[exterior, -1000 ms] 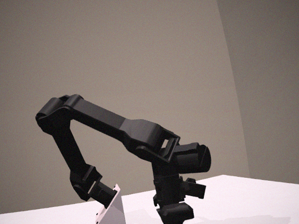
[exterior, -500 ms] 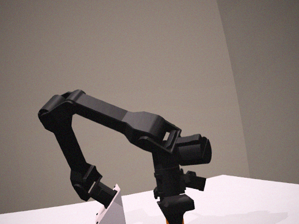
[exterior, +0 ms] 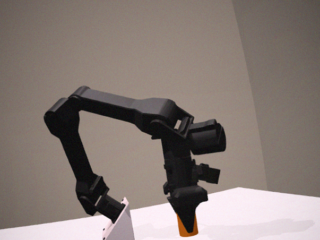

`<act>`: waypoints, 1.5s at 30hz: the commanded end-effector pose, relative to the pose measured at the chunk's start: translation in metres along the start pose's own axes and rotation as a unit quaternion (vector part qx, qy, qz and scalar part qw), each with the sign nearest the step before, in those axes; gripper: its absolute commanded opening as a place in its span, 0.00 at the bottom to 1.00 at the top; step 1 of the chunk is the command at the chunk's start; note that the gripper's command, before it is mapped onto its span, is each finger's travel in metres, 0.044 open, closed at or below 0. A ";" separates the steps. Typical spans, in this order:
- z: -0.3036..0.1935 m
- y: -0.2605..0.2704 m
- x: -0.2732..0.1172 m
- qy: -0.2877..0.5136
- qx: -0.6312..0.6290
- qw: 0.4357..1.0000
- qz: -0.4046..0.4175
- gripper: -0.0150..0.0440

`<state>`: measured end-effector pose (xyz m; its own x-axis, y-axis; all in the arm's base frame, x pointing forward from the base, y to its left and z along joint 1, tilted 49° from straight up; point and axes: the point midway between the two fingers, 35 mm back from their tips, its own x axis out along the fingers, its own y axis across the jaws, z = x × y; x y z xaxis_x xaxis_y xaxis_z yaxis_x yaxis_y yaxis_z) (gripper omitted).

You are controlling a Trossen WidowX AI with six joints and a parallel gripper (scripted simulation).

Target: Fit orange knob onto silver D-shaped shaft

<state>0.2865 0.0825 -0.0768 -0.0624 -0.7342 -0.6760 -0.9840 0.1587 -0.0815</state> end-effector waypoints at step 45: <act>-0.054 -0.035 -0.065 -0.010 -0.002 1.000 -0.004 0.25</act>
<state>0.3110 0.0967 -0.0018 -0.0697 -0.7292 -0.6807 -0.9845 0.1603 -0.0710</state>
